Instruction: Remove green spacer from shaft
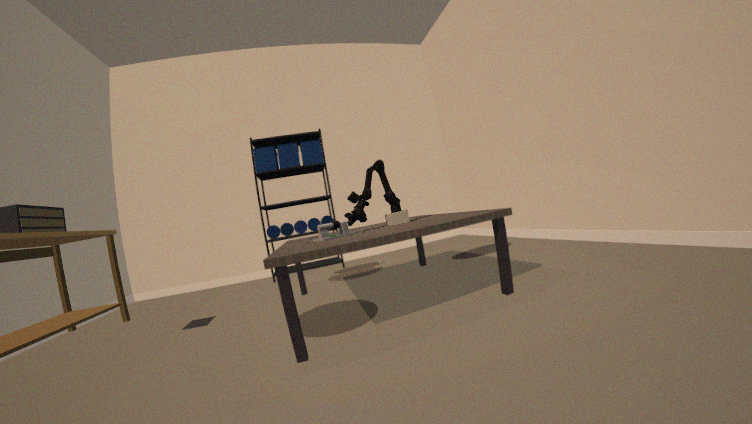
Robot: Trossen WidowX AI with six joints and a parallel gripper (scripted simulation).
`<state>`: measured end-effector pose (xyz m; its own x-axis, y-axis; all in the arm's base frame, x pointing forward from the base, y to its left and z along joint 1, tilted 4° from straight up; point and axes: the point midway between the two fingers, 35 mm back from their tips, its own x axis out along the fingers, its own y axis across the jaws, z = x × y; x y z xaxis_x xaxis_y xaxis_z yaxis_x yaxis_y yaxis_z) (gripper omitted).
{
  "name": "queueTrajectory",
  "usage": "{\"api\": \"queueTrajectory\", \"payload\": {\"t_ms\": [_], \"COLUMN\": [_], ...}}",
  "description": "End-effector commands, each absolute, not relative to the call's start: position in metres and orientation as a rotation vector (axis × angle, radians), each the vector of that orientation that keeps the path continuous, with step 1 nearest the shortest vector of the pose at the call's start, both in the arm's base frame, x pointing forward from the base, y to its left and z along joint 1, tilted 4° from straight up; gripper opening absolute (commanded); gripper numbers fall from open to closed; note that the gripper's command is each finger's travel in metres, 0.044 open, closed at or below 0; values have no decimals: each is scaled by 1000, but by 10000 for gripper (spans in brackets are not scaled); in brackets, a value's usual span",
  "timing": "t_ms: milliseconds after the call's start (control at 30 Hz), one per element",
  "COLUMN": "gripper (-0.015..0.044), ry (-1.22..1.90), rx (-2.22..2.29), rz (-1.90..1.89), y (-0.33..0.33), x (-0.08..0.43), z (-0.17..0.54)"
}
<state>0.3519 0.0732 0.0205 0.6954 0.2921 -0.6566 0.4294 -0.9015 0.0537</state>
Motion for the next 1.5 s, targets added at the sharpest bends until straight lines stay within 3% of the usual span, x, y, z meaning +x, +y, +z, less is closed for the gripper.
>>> {"api": "queueTrajectory", "payload": {"t_ms": [0, 1467], "gripper": [0, 0], "ry": [585, 585], "rx": [2707, 2707], "rz": [-996, -995], "y": [75, 81], "x": [354, 366], "z": [21, 22]}}
